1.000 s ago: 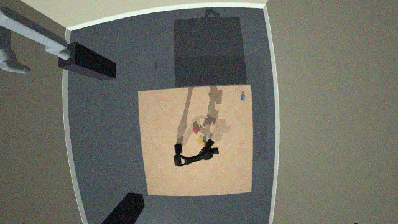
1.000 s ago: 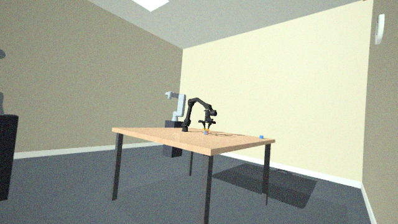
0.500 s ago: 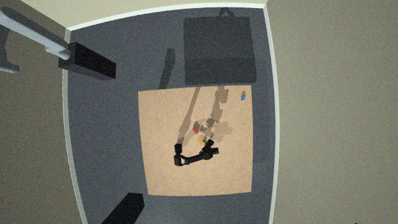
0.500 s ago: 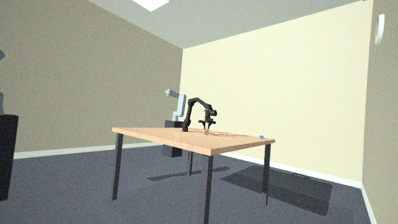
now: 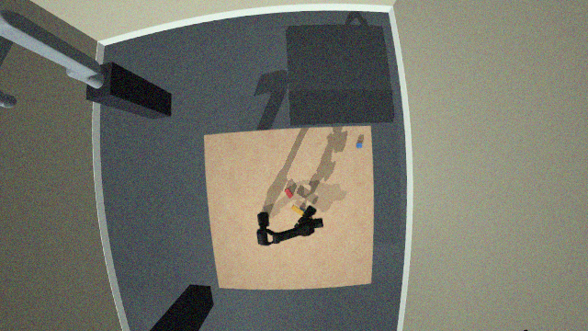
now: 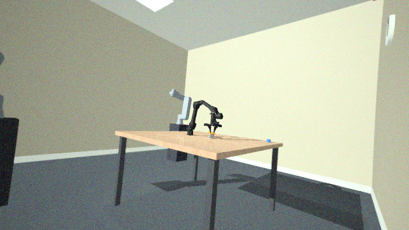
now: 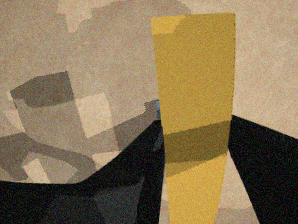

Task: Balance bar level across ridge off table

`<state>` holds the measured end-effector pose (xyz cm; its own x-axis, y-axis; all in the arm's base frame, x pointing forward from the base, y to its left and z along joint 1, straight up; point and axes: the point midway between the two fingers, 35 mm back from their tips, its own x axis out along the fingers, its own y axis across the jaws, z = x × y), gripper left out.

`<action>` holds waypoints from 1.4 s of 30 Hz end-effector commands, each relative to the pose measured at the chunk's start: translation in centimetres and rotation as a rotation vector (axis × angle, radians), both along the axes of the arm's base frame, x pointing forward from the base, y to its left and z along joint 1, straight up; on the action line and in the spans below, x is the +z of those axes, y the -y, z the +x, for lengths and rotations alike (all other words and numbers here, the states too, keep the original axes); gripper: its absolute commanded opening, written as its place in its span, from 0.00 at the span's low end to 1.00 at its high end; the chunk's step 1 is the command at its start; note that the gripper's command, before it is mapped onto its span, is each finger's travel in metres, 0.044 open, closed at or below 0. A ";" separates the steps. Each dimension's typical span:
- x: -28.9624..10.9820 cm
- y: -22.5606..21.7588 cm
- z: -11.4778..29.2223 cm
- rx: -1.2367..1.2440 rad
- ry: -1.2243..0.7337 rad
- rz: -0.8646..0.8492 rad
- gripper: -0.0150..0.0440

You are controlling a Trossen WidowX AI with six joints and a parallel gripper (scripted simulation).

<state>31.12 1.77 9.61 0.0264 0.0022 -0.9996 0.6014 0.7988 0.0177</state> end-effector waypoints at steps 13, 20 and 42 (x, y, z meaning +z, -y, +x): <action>0.0 0.0 0.0 0.000 0.000 0.000 0.54; 0.0 0.0 0.0 0.000 0.000 0.000 0.54; 0.0 0.0 0.0 0.000 0.000 0.000 0.57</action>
<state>31.12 1.77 9.61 0.0264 0.0023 -0.9996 0.6014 0.7987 0.0177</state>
